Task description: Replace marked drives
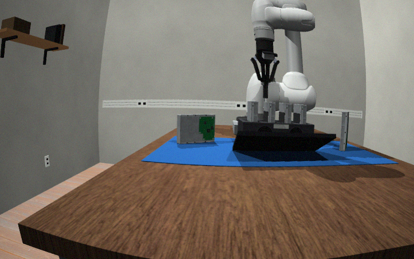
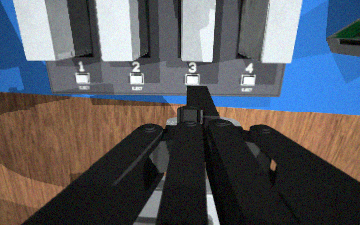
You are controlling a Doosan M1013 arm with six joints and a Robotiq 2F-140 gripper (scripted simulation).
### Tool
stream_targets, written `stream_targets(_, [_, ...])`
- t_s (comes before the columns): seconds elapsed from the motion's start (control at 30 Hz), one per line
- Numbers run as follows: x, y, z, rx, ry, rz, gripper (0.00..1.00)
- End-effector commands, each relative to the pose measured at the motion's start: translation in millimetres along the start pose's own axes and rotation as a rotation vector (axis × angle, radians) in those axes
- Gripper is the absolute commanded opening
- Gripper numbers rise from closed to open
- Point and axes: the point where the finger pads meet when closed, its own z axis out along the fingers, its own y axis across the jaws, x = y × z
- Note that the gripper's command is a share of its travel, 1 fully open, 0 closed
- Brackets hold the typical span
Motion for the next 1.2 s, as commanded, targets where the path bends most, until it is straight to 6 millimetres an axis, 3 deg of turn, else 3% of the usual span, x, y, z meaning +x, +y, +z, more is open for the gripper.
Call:
stream_targets(0.0, [1,0,10,0.0,0.001,0.0,0.1])
stream_targets(0.57, [1,0,55,0.0,0.001,0.0,0.1])
stream_targets(1.17, [1,0,77,0.0,0.001,0.0,0.1])
